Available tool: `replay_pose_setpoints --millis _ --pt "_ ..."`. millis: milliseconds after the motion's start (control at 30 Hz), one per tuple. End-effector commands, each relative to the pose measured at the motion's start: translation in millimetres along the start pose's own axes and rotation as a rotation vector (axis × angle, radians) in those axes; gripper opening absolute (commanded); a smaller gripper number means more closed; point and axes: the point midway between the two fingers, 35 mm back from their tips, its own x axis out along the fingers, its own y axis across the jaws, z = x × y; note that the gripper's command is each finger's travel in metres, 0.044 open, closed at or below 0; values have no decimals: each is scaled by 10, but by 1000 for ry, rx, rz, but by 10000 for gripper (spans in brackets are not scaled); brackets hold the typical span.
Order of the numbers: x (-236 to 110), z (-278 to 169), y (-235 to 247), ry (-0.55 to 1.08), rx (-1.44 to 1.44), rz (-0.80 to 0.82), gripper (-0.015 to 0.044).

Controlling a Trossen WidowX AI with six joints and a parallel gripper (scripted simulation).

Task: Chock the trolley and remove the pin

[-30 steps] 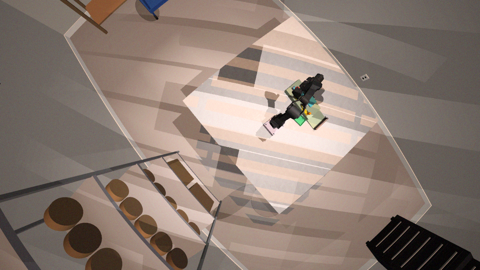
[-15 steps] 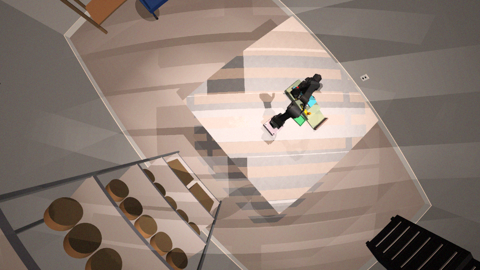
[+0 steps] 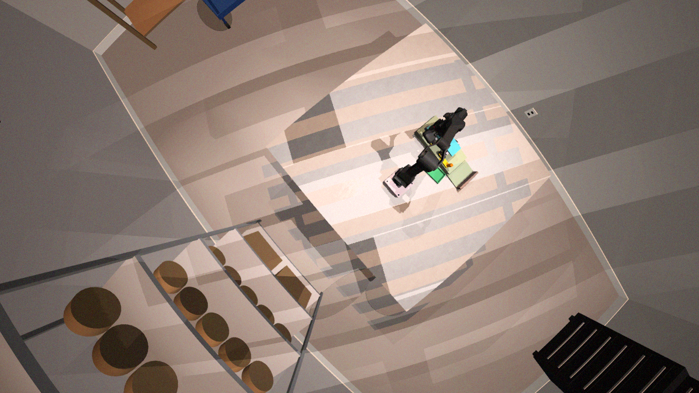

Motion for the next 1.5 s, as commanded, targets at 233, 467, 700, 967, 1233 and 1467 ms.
replay_pose_setpoints --millis 233,467,700,967,1233,1467 --pt "-40 -7 0 1 3 0 0" --pt "-97 -13 -10 1 5 1 0" --pt "-145 -15 -14 1 5 1 0" --pt "-202 -17 -14 1 5 1 0" --pt "-261 -21 -13 1 5 1 0" --pt "-310 -28 -13 0 5 1 0"
